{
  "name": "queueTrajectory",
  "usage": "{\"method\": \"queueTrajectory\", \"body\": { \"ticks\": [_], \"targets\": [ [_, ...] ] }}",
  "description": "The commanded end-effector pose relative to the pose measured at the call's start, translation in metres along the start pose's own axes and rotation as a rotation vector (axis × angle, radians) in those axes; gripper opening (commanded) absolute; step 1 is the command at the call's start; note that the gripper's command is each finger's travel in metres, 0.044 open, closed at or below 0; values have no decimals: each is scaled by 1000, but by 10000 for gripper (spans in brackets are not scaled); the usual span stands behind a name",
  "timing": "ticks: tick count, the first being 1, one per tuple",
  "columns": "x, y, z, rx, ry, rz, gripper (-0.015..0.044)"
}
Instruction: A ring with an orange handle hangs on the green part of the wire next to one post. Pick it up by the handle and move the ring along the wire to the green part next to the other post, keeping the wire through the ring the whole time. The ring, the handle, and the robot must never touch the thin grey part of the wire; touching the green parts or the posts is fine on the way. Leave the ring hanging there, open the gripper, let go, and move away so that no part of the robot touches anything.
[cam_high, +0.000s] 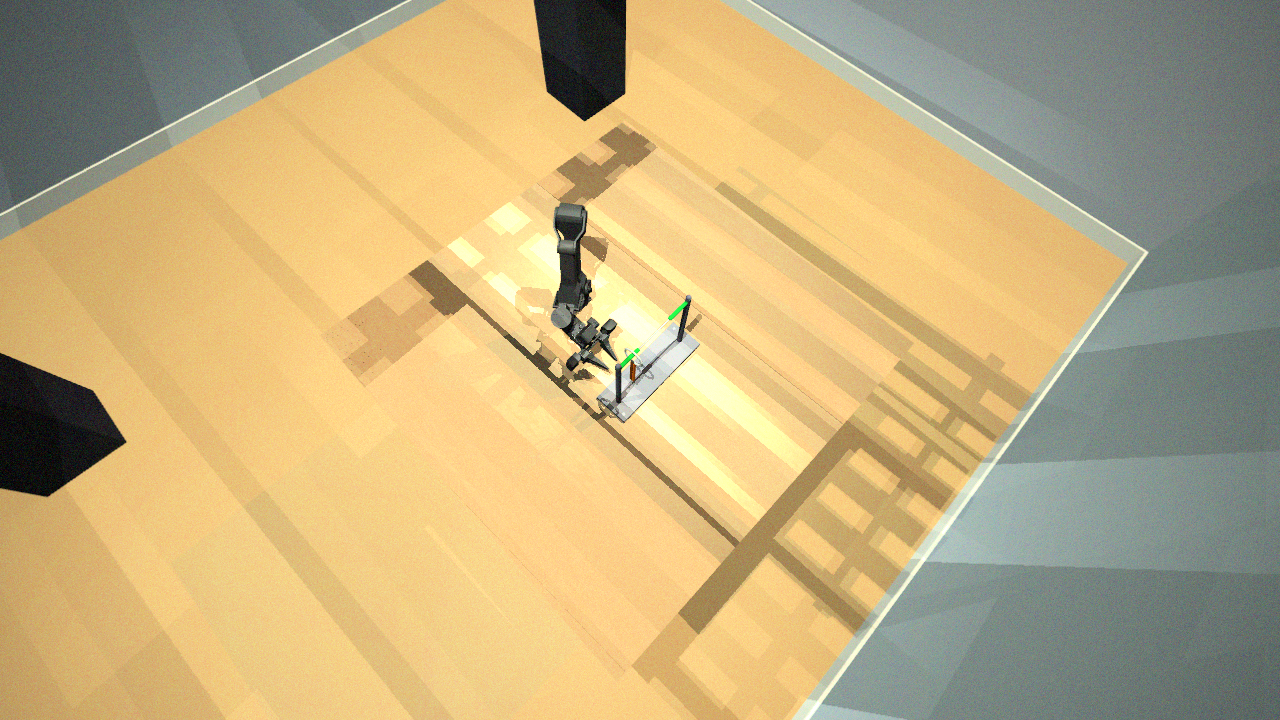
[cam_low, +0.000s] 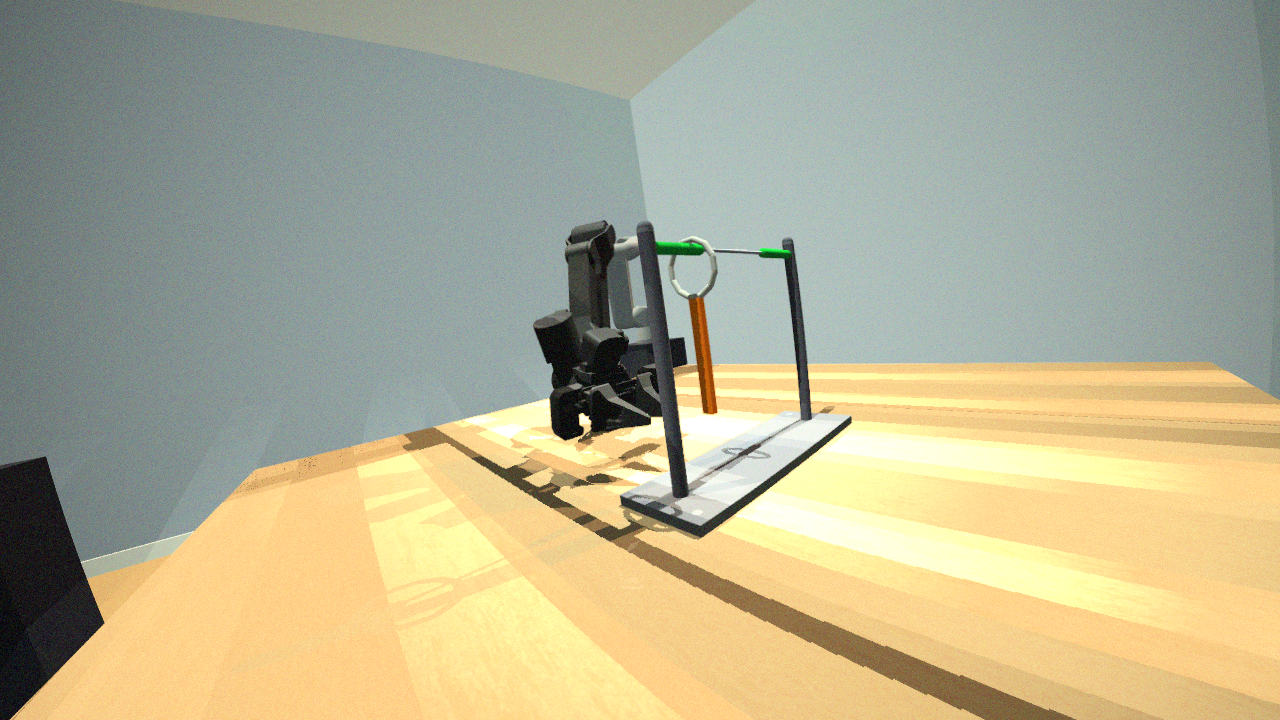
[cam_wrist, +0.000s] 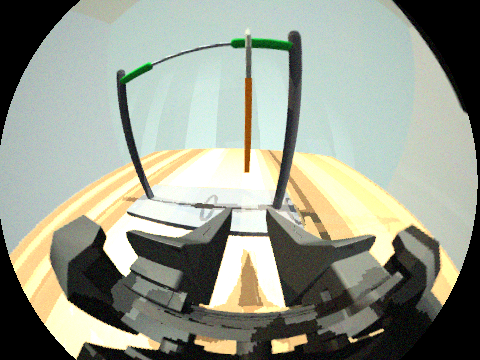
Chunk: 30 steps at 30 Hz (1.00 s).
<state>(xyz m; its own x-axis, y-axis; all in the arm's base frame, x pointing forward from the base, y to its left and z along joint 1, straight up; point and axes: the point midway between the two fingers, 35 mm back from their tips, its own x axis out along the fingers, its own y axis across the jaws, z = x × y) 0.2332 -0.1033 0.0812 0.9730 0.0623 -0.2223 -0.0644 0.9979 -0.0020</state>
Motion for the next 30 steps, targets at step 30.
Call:
{"method": "queueTrajectory", "body": {
  "ticks": [30],
  "targets": [
    [50,-2,41,-5,-59,-22,160]
  ]
}}
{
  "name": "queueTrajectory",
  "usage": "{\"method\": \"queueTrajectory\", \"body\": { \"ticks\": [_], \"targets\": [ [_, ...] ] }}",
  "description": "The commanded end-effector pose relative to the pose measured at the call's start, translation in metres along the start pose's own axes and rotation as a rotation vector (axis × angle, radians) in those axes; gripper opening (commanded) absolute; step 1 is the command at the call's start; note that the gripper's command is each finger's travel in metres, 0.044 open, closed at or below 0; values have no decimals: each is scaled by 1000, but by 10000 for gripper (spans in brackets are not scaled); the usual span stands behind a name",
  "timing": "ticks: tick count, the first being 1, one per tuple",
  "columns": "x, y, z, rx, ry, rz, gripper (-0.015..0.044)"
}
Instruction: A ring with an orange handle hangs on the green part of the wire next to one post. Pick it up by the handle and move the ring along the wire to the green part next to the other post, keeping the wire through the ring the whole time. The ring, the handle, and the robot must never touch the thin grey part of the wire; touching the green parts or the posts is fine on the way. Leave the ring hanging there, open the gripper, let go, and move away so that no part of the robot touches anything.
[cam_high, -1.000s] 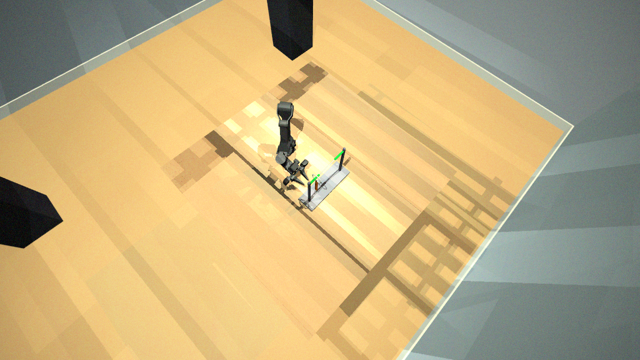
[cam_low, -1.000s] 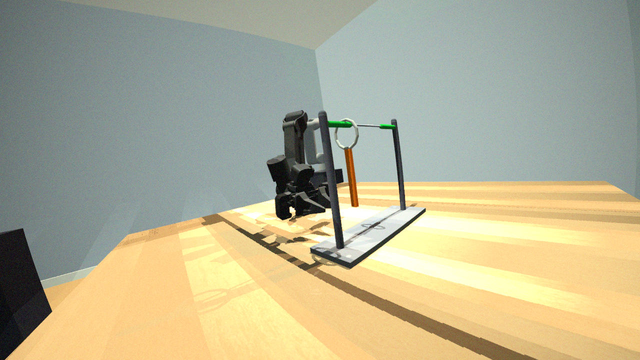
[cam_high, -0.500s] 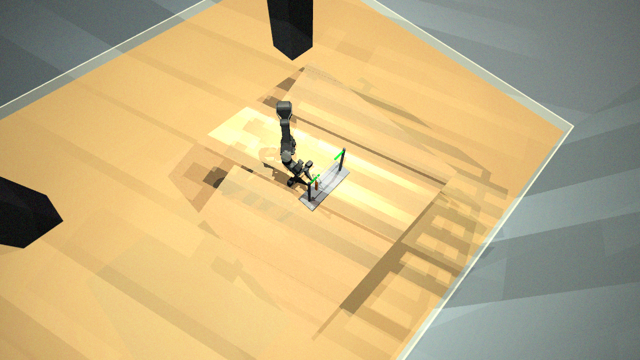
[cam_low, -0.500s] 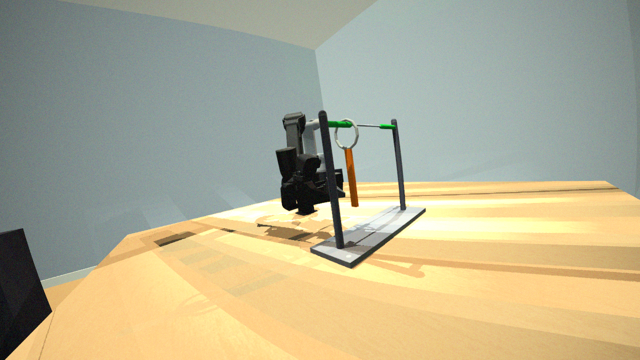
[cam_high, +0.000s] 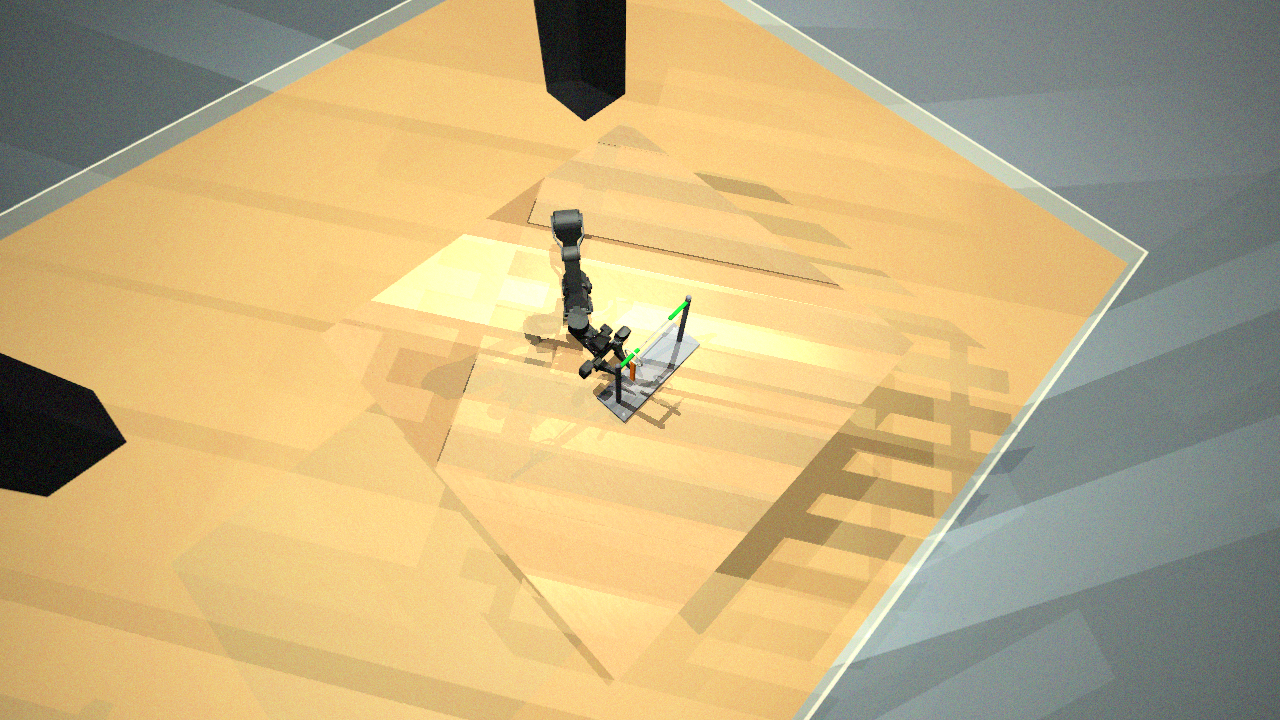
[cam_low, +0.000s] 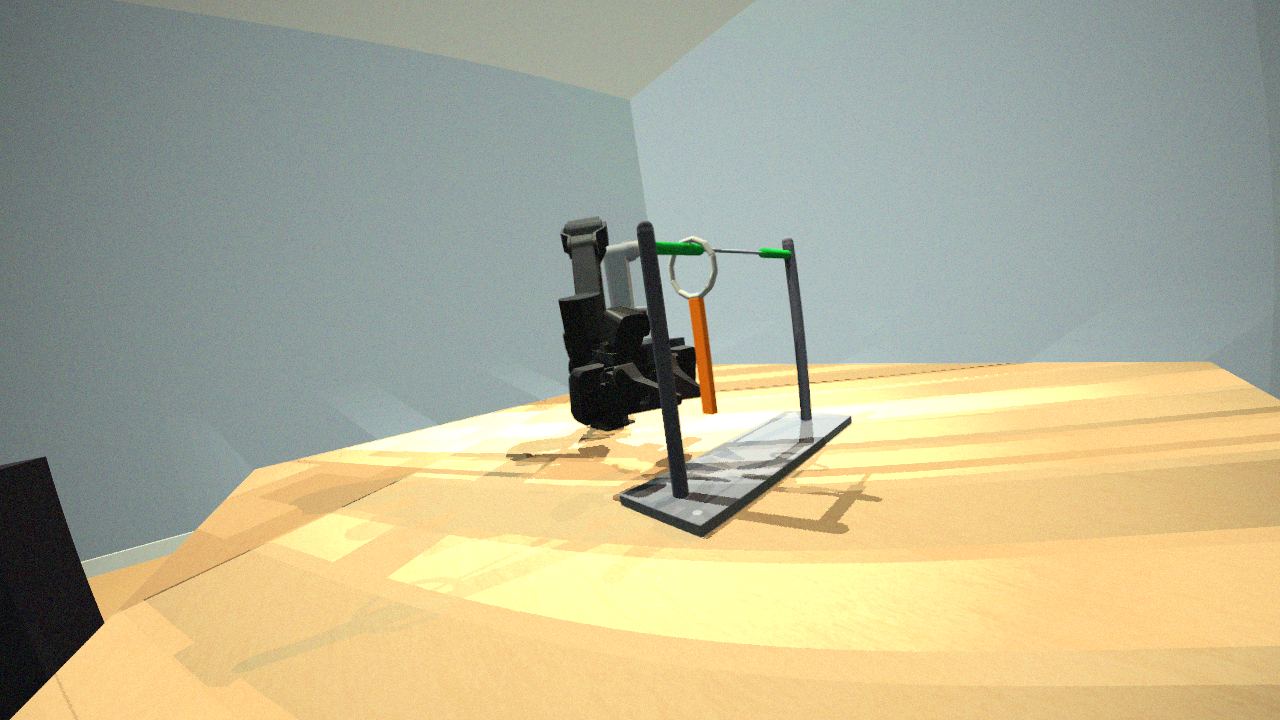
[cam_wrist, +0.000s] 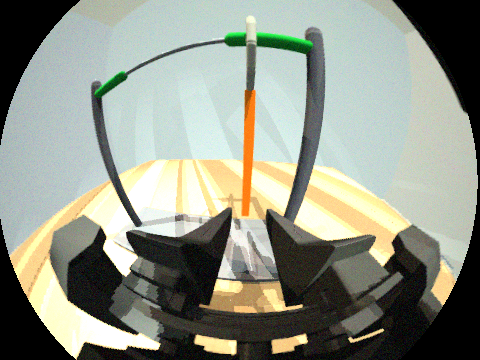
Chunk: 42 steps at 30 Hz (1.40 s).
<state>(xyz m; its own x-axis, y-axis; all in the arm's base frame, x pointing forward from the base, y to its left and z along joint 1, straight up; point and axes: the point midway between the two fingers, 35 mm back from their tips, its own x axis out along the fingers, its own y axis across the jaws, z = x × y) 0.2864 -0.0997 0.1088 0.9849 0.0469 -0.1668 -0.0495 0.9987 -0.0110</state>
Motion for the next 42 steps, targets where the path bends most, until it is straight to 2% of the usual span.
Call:
{"method": "queueTrajectory", "body": {
  "ticks": [1,29,42],
  "targets": [
    [6,-2,2,0,-3,-5,160],
    [49,2,-1,2,-9,-5,160],
    [50,2,-1,2,-10,-5,160]
  ]
}}
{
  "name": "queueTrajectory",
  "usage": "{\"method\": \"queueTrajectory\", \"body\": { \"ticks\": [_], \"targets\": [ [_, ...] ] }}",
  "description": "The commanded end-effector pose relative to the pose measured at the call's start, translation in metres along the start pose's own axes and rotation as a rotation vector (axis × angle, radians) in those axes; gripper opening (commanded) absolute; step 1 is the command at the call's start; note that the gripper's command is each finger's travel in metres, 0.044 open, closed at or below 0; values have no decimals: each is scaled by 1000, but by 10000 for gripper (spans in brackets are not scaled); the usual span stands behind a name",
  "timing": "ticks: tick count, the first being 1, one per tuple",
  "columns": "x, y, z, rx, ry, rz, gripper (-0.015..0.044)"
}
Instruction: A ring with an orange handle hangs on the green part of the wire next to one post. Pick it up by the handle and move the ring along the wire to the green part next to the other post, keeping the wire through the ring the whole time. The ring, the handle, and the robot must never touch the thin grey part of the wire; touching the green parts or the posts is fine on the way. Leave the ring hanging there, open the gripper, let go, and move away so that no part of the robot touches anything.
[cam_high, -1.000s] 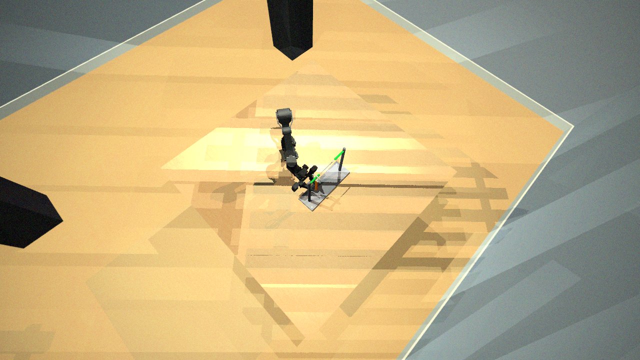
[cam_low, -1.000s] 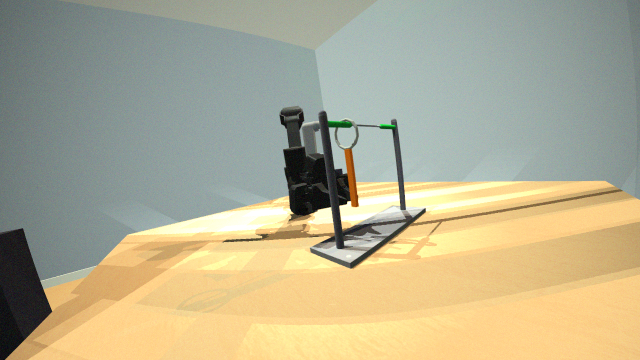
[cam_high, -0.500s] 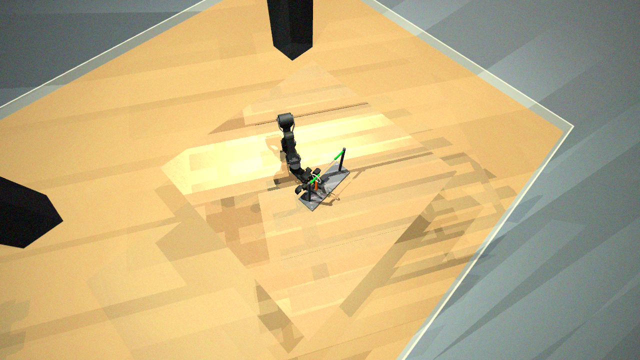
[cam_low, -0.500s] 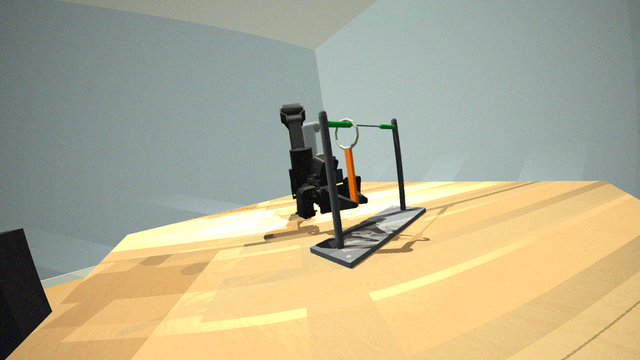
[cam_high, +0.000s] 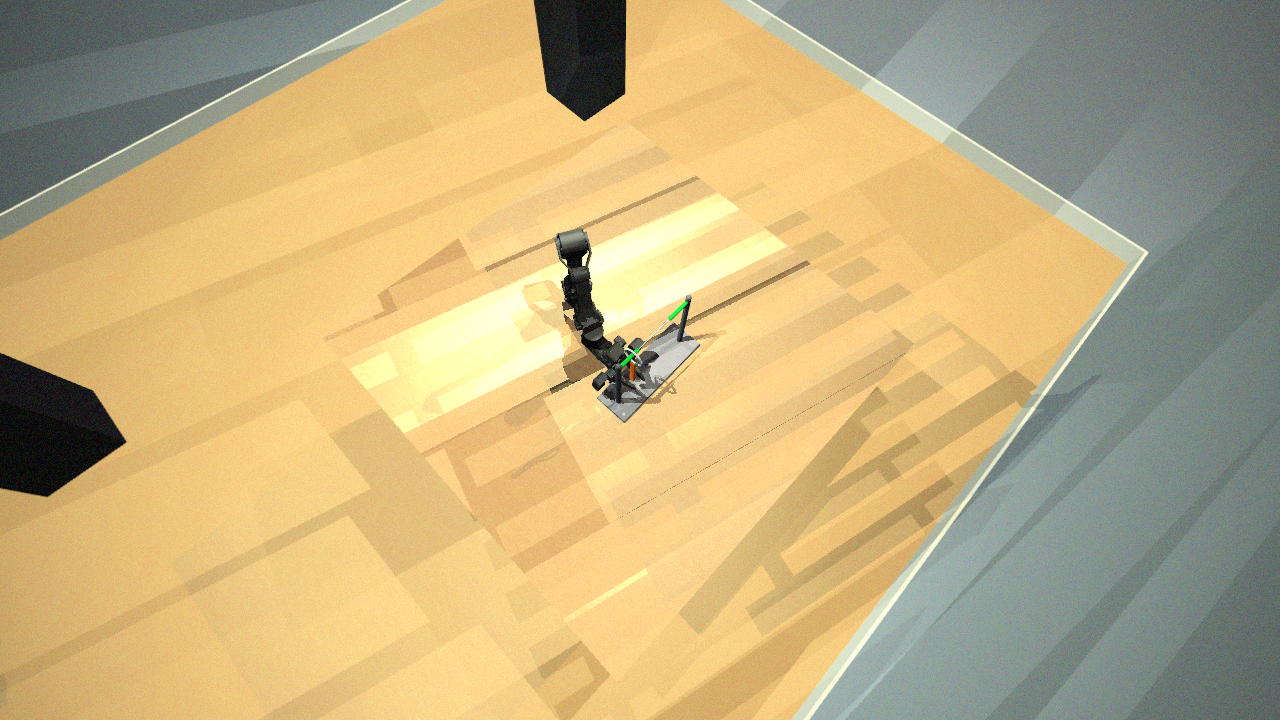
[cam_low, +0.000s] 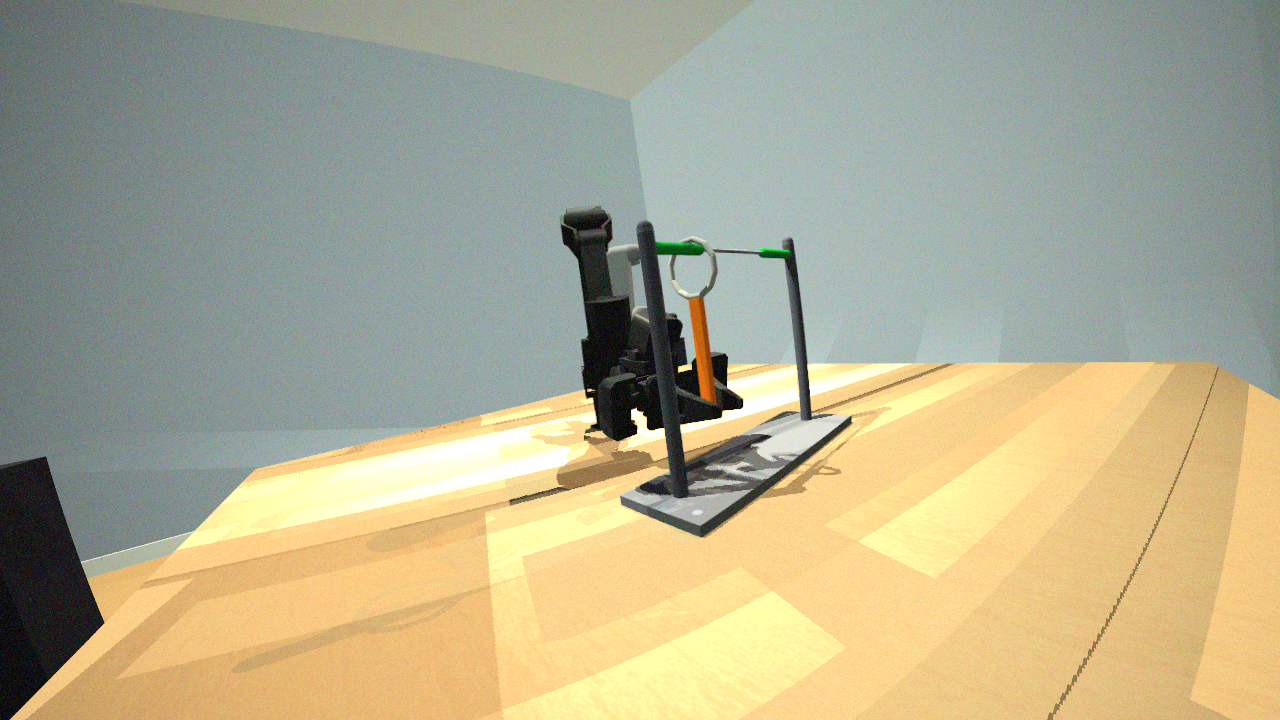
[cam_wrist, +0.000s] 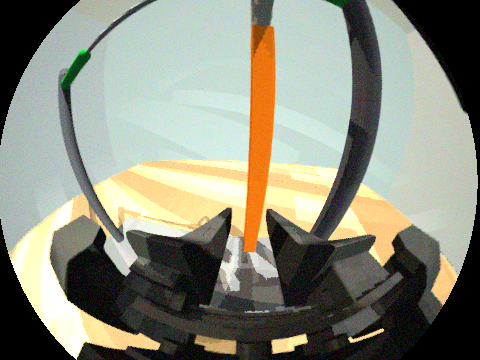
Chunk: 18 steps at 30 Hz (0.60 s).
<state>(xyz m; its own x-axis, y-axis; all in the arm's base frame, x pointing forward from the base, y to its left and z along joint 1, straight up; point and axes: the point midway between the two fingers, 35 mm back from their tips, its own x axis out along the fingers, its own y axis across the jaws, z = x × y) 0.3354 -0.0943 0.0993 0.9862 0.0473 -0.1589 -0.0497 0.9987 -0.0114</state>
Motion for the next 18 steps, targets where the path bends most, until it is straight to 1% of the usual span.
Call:
{"method": "queueTrajectory", "body": {
  "ticks": [1,4,15,16,18],
  "targets": [
    [0,-1,0,2,-1,-5,160],
    [0,-1,0,2,-1,-5,160],
    [0,0,0,0,0,0,-129],
    [0,0,0,0,0,0,-150],
    [0,0,0,0,0,0,-150]
  ]
}}
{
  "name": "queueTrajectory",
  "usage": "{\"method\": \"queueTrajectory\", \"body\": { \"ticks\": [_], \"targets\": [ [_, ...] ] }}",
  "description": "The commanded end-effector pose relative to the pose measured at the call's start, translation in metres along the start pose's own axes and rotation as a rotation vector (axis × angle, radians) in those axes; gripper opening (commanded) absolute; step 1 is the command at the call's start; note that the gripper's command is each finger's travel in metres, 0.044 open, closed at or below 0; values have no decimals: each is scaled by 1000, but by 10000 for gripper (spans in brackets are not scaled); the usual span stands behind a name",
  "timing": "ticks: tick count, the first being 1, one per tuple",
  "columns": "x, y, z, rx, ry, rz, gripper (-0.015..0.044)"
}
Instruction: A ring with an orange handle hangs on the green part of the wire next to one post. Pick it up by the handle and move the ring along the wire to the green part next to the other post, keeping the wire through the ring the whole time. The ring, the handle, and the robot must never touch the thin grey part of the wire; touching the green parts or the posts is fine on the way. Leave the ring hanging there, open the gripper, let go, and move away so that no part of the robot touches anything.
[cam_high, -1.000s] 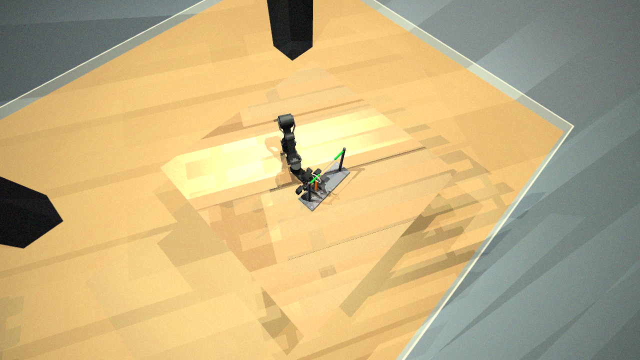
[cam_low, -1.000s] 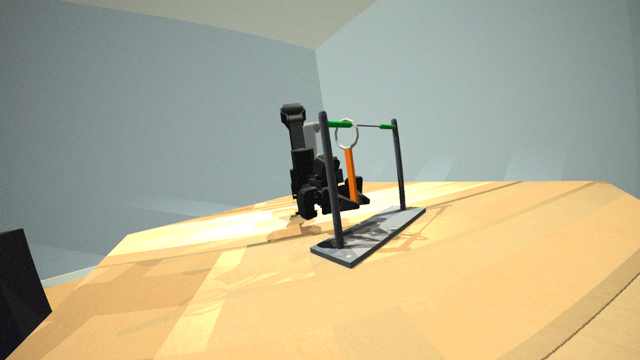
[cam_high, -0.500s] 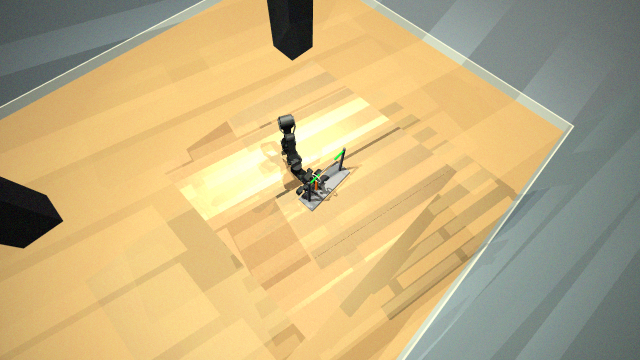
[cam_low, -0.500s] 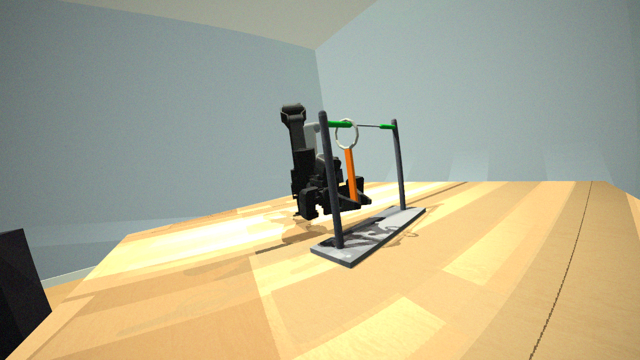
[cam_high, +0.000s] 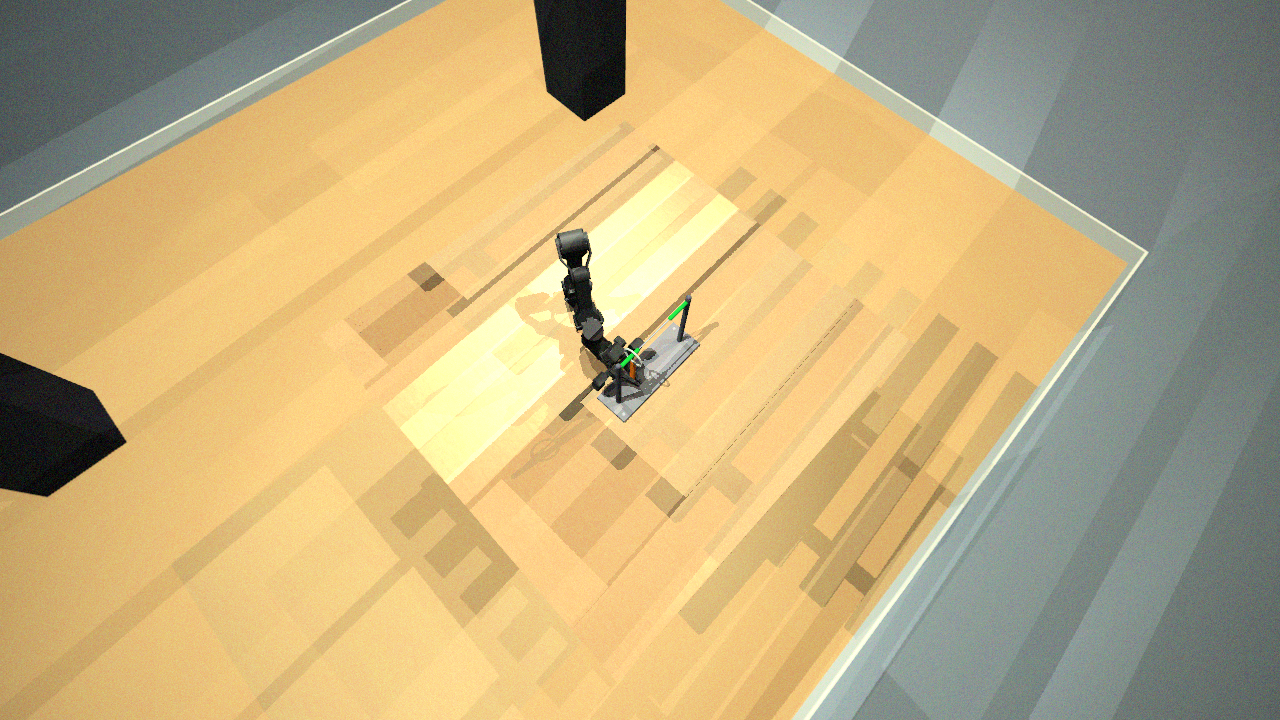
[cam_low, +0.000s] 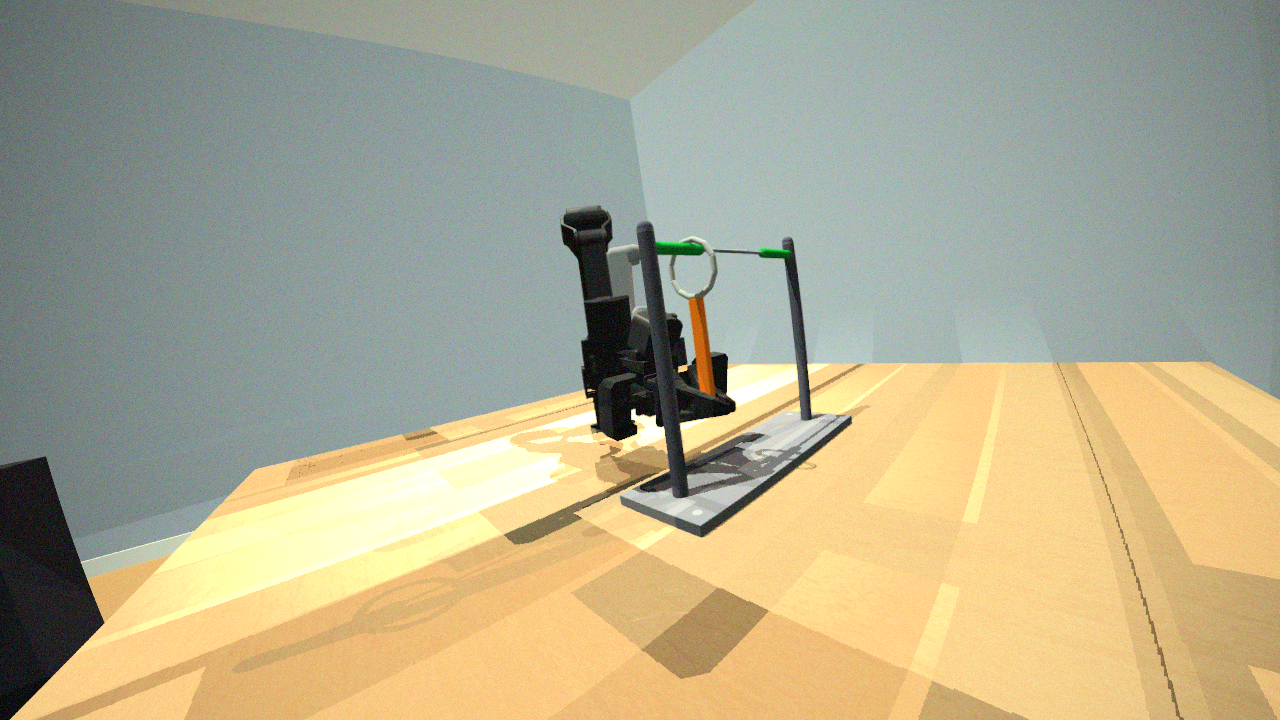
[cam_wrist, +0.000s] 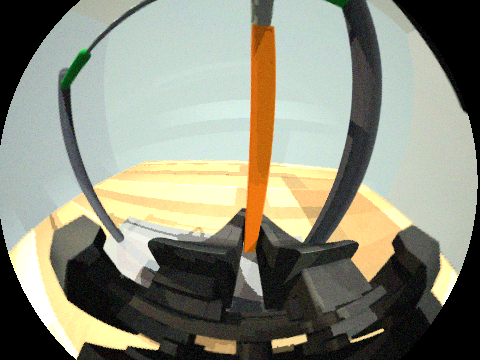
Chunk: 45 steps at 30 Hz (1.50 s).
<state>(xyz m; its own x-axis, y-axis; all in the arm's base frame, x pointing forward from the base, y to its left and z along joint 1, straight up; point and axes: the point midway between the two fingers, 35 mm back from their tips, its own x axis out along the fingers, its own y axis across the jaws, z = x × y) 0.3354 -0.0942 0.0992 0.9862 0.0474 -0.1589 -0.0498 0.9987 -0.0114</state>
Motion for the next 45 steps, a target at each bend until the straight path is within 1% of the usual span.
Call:
{"method": "queueTrajectory", "body": {
  "ticks": [1,7,19,34,45],
  "targets": [
    [0,0,0,0,0,0,-150],
    [0,0,2,0,0,0,-150],
    [-3,2,20,1,-2,3,-150],
    [-3,2,20,1,-2,4,-150],
    [-3,13,20,1,0,6,-150]
  ]
}}
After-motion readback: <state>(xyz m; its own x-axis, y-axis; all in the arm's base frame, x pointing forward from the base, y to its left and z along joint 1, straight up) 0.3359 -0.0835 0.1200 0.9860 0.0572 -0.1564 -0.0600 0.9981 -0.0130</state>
